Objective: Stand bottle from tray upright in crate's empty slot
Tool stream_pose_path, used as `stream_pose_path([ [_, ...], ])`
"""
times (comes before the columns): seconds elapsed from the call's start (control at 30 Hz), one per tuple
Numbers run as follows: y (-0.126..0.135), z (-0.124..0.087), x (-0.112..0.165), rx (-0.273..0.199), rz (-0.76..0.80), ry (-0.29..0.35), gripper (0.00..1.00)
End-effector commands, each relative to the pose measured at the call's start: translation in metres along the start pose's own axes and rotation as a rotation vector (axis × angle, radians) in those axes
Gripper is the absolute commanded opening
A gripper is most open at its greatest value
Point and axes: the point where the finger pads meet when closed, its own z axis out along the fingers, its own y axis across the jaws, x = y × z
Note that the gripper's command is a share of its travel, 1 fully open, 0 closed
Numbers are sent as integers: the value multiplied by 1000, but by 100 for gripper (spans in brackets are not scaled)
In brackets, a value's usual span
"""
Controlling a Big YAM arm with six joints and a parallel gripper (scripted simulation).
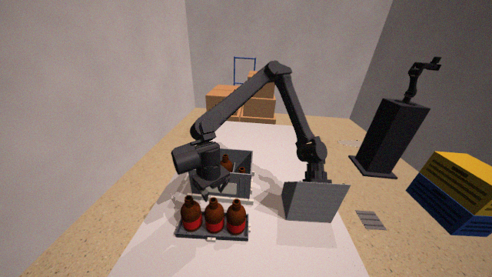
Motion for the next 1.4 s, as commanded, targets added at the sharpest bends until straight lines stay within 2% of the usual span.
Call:
stream_pose_path([
  [0.0,2,8,-8,3,10,7,61],
  [1.03,2,8,-8,2,10,7,61],
  [1.37,-1,2,-15,-11,21,5,61],
])
